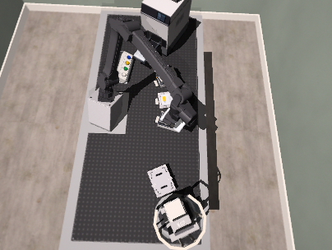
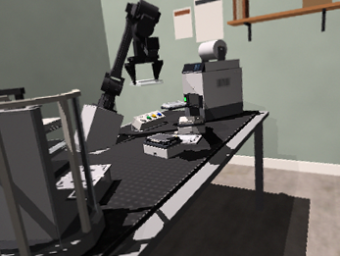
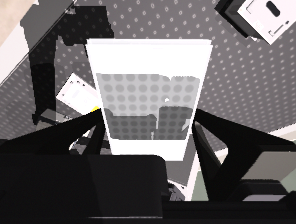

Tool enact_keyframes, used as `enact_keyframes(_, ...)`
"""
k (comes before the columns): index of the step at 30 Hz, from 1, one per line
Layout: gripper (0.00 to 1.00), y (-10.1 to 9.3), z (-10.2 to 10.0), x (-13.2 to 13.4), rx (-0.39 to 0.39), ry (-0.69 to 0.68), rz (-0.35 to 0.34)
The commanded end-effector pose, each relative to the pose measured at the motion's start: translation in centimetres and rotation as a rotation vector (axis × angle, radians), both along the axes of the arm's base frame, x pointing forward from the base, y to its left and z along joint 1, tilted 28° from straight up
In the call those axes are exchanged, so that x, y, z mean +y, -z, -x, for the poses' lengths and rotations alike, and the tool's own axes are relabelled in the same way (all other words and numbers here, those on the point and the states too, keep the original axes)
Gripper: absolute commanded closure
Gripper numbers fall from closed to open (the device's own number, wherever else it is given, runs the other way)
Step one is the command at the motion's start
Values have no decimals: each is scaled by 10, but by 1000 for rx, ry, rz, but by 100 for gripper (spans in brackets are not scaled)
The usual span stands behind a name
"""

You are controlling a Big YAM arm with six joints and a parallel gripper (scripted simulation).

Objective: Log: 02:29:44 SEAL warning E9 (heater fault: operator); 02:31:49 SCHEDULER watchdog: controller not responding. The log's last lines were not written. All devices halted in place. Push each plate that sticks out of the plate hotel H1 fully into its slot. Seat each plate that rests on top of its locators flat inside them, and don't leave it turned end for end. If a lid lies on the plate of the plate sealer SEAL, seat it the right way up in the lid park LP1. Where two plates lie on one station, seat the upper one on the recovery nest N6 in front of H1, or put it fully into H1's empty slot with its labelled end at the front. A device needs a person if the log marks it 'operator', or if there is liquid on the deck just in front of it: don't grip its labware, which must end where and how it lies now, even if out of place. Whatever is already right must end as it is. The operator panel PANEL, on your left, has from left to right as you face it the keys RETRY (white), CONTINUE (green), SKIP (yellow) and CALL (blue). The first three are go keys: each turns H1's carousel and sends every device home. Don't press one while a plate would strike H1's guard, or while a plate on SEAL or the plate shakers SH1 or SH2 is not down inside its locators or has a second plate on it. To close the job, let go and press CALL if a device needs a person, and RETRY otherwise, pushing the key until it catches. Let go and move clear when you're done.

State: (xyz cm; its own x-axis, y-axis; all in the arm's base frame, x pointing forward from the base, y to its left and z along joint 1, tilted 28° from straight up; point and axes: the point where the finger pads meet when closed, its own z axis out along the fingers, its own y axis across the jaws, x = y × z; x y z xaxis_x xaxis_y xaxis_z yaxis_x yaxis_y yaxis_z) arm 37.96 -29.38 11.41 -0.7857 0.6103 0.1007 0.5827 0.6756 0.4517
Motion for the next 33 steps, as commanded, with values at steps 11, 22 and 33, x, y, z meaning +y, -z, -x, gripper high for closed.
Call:
enact_keyframes(11,16,6,-6,-57,-23,5,24)
enact_keyframes(22,16,19,-7,-85,-23,6,24)
enact_keyframes(33,16,33,-6,-113,14,84,6)
